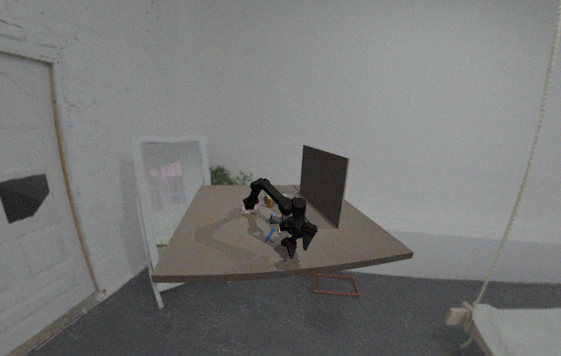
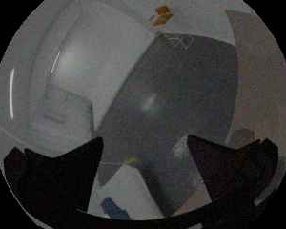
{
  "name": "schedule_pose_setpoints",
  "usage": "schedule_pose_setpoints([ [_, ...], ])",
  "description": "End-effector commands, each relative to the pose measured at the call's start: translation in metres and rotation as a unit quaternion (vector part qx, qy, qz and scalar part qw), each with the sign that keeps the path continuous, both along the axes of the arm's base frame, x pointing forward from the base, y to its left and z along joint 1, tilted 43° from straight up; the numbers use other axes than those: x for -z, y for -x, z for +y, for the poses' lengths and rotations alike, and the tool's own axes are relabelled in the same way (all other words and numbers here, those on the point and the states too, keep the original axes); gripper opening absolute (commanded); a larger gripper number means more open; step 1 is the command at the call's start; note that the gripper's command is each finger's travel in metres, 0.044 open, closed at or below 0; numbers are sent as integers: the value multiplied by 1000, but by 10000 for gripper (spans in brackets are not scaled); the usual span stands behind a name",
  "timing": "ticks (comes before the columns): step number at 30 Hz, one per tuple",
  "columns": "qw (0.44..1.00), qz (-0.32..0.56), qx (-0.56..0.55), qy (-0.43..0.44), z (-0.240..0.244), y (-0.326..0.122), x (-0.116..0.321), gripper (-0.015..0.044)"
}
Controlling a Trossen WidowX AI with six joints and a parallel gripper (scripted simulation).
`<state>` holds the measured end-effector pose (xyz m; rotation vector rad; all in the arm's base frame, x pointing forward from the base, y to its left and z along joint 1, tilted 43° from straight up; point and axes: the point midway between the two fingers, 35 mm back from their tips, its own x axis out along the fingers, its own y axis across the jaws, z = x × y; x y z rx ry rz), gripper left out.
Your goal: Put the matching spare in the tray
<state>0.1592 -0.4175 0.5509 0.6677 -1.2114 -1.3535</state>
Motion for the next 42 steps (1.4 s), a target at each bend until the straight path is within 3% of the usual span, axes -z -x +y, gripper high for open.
schedule_pose_setpoints([
  [1,994,68,-53,-60,-1,-51,36,440],
  [11,944,224,-170,-173,30,-153,120,440],
  [21,840,387,-282,-256,98,-230,208,440],
  [31,685,545,-374,-306,193,-270,294,440],
  [42,462,705,-434,-319,312,-267,374,440],
])
